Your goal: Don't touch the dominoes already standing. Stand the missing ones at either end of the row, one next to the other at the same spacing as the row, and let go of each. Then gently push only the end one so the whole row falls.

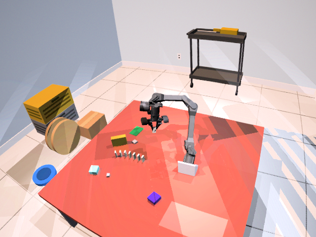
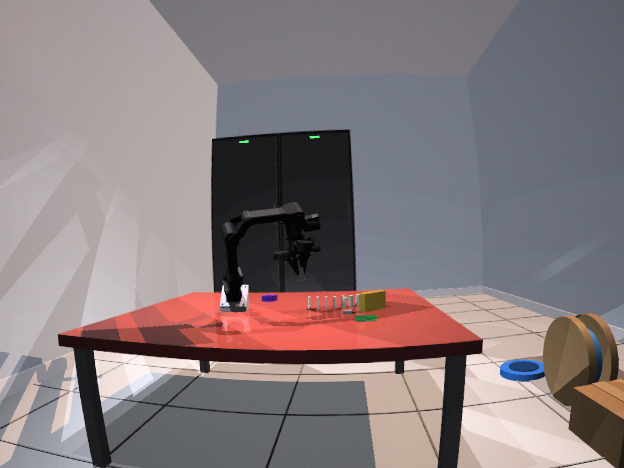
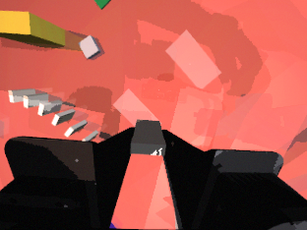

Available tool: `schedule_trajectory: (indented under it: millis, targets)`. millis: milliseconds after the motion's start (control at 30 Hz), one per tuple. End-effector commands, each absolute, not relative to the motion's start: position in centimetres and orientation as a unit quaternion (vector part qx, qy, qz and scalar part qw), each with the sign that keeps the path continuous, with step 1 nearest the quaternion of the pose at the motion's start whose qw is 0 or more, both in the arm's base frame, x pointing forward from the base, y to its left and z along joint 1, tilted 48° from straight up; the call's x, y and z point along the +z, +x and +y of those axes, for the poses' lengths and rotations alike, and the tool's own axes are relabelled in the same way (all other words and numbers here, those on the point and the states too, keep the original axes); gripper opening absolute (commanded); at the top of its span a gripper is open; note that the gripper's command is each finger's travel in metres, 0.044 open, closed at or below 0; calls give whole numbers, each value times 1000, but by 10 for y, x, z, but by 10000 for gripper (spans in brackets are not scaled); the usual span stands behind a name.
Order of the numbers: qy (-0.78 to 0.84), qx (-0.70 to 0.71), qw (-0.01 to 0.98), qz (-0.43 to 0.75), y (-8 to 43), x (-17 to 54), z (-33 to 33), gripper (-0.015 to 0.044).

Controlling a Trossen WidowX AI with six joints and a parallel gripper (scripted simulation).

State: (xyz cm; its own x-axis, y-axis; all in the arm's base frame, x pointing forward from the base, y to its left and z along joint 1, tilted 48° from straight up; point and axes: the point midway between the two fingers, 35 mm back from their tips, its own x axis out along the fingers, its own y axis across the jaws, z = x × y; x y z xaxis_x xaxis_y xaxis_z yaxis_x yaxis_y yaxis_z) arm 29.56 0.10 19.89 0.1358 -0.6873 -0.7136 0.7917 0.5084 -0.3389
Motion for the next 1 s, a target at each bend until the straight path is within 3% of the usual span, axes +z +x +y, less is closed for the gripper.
schedule_trajectory:
  millis: [0, 267, 967]
  targets:
    - [-67, -416, 741, 522, 306, 155, 47, 107]
    - [-265, -295, 659, 639, 288, 72, 118, 107]
    - [-264, -292, 661, 639, 297, 24, 72, 107]
